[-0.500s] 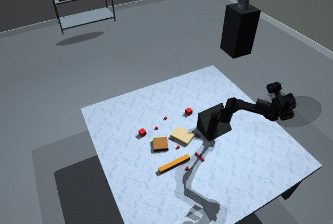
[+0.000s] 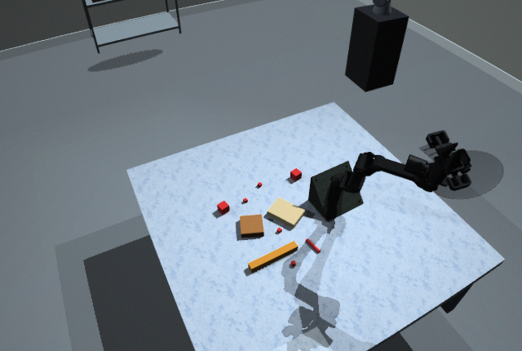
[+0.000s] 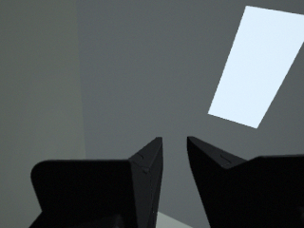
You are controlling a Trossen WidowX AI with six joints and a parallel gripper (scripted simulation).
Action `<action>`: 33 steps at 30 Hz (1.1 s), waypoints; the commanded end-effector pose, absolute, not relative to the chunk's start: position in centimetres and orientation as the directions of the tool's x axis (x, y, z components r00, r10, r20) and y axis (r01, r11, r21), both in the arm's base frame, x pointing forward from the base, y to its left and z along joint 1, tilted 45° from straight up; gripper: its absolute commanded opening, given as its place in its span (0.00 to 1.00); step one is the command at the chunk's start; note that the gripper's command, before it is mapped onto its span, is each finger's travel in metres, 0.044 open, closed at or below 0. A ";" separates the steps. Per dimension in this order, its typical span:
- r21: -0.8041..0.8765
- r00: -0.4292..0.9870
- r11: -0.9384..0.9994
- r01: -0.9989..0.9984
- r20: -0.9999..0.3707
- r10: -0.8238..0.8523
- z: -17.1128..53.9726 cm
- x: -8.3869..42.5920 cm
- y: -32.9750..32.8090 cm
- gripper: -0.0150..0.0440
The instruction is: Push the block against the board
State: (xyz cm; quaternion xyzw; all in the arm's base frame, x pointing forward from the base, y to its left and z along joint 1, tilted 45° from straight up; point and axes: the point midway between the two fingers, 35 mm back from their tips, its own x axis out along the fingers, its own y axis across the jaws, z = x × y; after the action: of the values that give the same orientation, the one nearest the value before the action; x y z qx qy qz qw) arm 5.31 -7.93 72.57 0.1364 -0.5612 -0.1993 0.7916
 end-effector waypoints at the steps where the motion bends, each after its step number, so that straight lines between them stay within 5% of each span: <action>1: 0.425 0.217 0.896 0.132 0.869 -0.444 73.2 2.9 -6.3 0.25; 33: 0.167 -0.157 0.986 0.000 0.974 -0.165 74.3 -6.4 5.6 0.25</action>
State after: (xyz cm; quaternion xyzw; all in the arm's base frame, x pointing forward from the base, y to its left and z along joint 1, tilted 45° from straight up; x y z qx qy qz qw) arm -5.42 3.61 74.49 0.0666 -0.7427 -0.0837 0.6610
